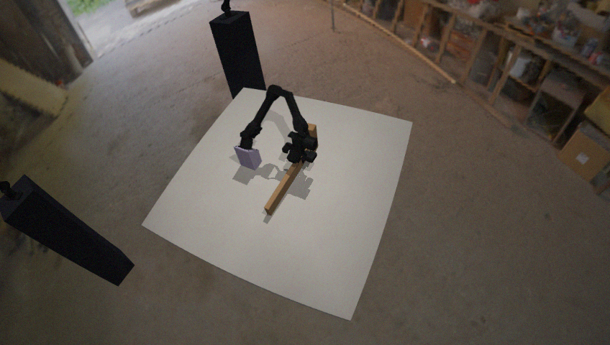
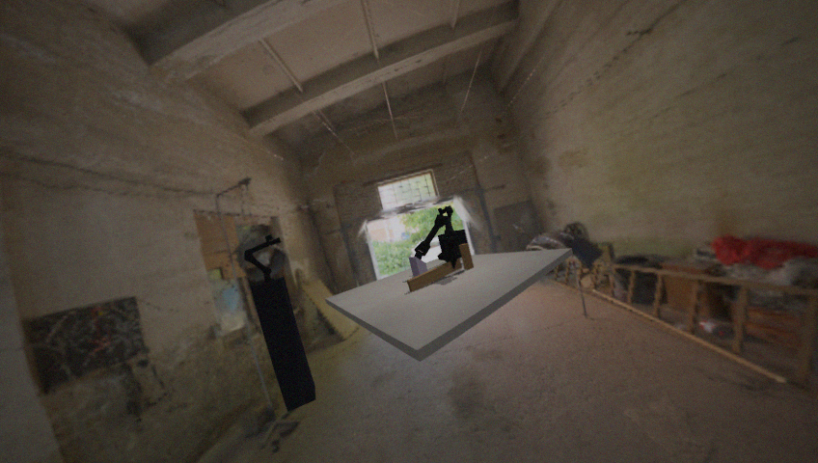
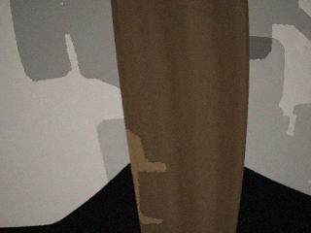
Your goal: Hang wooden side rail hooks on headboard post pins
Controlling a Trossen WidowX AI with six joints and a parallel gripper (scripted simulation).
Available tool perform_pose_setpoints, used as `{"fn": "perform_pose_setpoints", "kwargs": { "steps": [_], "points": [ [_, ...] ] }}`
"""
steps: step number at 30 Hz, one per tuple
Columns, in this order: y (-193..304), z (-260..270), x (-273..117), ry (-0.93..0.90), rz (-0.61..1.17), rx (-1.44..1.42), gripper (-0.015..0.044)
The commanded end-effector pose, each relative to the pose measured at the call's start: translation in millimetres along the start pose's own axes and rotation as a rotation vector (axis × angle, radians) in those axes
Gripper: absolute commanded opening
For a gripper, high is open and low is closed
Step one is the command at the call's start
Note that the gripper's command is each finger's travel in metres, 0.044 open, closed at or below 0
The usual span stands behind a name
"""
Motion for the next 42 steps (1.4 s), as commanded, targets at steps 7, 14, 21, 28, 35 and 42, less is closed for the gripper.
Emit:
{"fn": "perform_pose_setpoints", "kwargs": {
  "steps": [7,14,21,28,35,42],
  "points": [
    [3.5,3.2,-3.6,-0.014,-0.002,-0.002,0.0],
    [4.4,2.6,-2.8,-0.014,-0.002,-0.002,0.0],
    [5.3,1.9,-2.7,-0.014,-0.002,-0.002,0.0],
    [6.2,1.5,-3.4,-0.014,-0.002,-0.002,0.0],
    [6.9,2.4,-3.8,-0.014,-0.002,-0.002,0.0],
    [7.5,3.3,-3.3,-0.014,-0.002,-0.002,0.0]
  ]
}}
Point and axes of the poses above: the point midway between the two fingers, 35 mm back from their tips, its own x axis out along the fingers, its own z axis across the jaws, y = z × x, the point moved 2 cm from there along -x, back along the fingers, and after that the axes turned 15 degrees about -x, right-handed, at the moved point
